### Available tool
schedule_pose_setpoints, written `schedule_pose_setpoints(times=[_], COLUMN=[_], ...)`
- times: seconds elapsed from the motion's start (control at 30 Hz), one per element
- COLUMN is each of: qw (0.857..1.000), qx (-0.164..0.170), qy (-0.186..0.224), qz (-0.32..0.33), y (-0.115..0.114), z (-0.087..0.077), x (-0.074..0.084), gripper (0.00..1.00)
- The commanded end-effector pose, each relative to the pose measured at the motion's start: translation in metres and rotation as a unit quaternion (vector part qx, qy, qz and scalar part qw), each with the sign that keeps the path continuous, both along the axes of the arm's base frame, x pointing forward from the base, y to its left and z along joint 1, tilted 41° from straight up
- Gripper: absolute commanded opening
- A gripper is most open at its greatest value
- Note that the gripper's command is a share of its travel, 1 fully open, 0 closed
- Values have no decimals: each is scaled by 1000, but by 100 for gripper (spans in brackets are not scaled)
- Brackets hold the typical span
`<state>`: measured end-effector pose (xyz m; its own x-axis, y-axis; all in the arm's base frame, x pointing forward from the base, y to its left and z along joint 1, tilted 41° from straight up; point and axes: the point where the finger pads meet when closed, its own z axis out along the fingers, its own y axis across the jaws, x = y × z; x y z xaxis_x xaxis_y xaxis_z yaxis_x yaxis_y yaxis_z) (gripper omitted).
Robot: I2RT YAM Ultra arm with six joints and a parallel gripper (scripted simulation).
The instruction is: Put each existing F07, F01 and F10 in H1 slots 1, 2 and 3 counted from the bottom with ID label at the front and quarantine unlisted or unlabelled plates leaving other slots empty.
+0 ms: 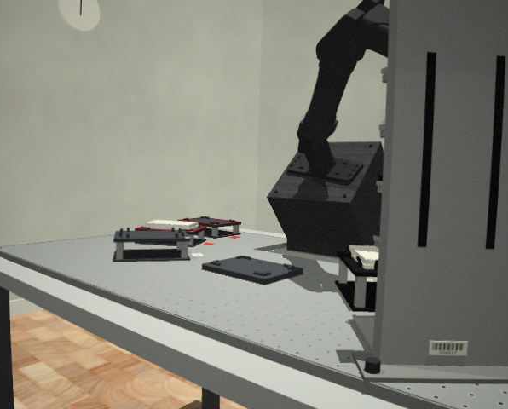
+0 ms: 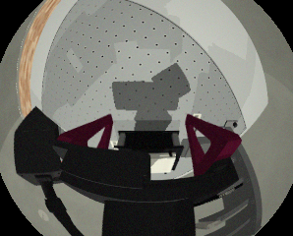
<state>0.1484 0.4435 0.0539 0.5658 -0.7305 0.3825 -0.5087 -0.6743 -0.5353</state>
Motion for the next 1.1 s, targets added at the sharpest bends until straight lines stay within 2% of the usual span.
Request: schedule_pose_setpoints(times=[0.0, 0.17, 1.07], qw=[1000, 1000, 1000], qx=[5, 5, 5], qy=[1, 1, 1], qz=[5, 5, 5], y=[3, 3, -2], z=[4, 4, 35], x=[-4, -4, -31], gripper=[100, 100, 100])
